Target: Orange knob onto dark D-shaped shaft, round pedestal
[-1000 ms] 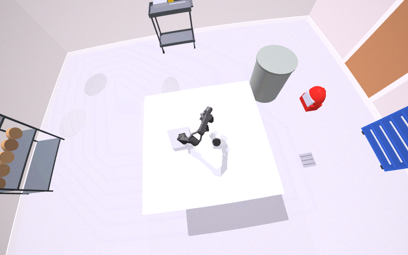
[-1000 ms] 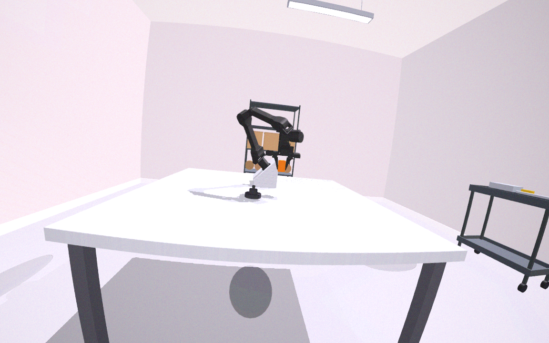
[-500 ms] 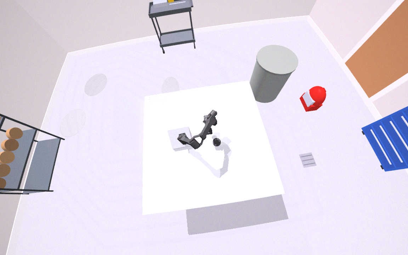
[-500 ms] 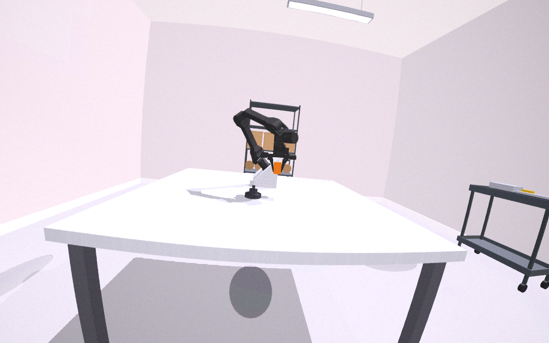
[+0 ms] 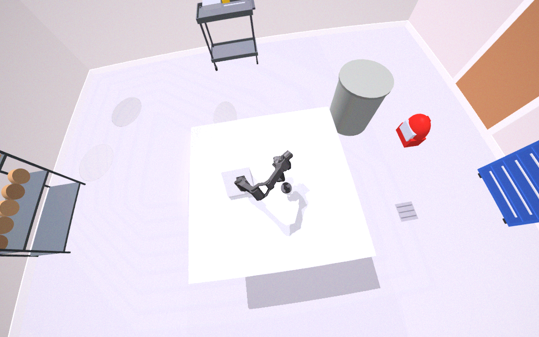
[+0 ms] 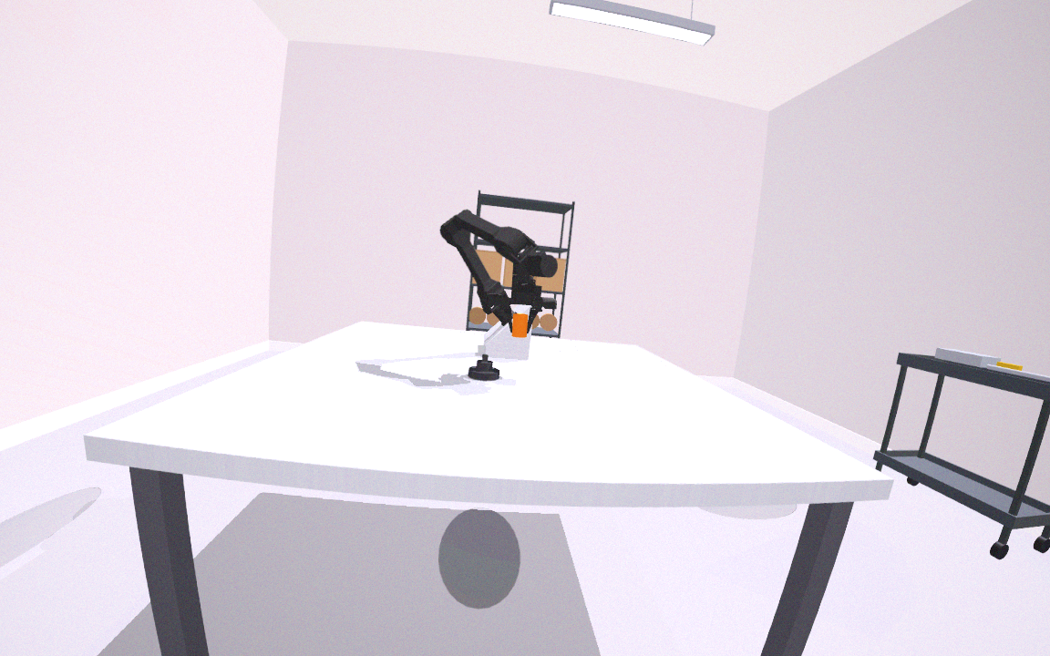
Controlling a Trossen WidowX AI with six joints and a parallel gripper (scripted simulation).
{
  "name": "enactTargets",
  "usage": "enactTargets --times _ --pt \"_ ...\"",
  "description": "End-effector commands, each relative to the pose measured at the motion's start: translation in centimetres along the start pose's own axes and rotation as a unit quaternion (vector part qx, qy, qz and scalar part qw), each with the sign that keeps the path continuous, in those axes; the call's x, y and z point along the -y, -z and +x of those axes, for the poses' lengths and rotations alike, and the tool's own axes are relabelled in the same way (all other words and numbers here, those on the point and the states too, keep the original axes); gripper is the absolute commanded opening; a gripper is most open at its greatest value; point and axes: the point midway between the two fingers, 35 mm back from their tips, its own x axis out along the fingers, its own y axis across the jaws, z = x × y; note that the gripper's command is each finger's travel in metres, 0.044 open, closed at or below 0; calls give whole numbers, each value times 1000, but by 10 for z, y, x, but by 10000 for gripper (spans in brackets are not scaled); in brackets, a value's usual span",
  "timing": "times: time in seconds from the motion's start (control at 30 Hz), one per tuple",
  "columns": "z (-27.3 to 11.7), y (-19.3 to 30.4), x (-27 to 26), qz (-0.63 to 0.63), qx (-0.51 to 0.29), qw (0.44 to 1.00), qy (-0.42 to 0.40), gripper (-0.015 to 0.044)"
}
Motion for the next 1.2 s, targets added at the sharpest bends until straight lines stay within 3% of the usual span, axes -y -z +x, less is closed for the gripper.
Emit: enactTargets --times 0.0,1.17 --pt "-1 -8 9 2 7 1000 -2 0" --pt "27 -43 87 2 4 1000 21 0"
